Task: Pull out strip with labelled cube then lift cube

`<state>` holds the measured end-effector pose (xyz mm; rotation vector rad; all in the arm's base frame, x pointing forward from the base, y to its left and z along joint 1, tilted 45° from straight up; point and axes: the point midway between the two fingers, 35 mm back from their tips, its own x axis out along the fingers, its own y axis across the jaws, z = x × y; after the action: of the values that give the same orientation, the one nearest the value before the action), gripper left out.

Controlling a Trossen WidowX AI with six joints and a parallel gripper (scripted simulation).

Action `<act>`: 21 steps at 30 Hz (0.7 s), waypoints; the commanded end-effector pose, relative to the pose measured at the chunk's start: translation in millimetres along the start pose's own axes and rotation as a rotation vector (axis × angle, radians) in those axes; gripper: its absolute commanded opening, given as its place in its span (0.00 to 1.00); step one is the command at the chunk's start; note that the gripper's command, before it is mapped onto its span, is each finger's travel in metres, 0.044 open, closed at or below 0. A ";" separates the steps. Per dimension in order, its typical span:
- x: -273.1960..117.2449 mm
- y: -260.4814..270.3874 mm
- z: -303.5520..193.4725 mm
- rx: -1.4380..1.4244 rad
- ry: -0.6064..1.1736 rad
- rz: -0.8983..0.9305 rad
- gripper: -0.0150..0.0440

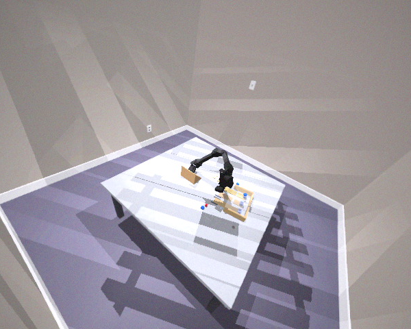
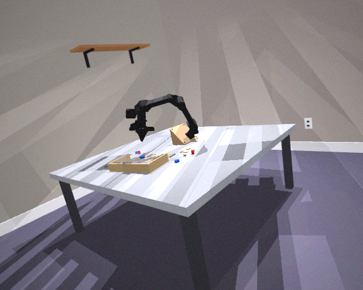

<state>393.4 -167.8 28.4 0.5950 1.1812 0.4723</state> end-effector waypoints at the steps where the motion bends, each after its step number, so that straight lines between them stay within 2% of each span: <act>1: 32.1 -12.6 -8.2 -0.075 0.209 0.055 0.25; 21: 52.3 -15.3 -14.9 -0.084 0.234 0.064 0.25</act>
<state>397.5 -148.0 -16.9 0.5086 1.3500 0.6579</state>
